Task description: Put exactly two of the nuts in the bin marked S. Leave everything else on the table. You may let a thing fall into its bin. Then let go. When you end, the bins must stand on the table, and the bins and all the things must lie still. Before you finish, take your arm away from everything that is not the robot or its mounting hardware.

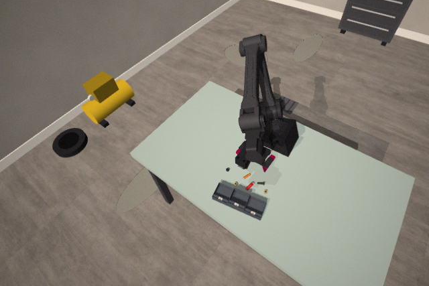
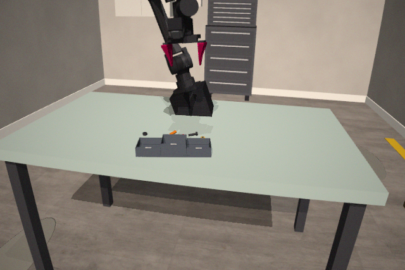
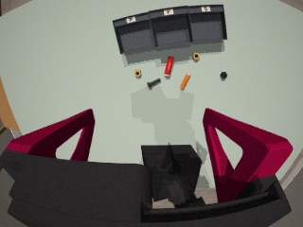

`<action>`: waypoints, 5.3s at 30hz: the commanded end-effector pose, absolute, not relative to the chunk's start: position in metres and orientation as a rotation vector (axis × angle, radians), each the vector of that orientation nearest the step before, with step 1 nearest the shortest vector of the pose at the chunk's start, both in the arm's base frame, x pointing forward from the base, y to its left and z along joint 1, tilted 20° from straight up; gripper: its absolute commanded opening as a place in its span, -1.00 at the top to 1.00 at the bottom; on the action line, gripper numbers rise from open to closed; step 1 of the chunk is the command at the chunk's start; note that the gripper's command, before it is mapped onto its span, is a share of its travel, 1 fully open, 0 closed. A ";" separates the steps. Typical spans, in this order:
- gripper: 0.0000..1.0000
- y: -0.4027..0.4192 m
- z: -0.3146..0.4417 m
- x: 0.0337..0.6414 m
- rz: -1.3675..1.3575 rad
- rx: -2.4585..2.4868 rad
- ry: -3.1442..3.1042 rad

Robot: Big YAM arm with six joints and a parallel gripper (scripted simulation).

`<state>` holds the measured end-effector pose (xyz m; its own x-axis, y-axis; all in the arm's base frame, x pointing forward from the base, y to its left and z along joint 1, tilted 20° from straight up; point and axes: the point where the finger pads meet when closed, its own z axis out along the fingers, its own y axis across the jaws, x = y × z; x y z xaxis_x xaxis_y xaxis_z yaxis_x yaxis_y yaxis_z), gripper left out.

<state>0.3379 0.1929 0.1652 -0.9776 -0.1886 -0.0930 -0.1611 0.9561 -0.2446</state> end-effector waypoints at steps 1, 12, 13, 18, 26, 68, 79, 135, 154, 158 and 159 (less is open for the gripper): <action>-1.00 0.195 0.169 0.339 -0.352 -0.268 2.985; -1.00 0.195 0.169 0.339 -0.352 -0.268 2.985; -1.00 0.195 0.169 0.339 -0.352 -0.268 2.985; 0.83 0.193 0.165 0.338 -0.360 -0.269 2.992; 0.83 0.193 0.165 0.338 -0.360 -0.269 2.992; 0.83 0.124 0.120 0.328 -0.454 -0.247 3.007; 0.83 0.100 0.121 0.322 -0.506 -0.284 3.012; 0.83 0.064 0.059 0.438 -0.512 -0.539 2.972; 0.83 0.056 0.035 0.489 -0.511 -0.564 2.939; 0.83 0.055 0.031 0.482 -0.515 -0.575 2.956; 0.83 0.055 0.031 0.482 -0.515 -0.576 2.956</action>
<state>0.4620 0.0408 0.0033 -0.9376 -0.3451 0.0427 -0.3389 0.8795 -0.3341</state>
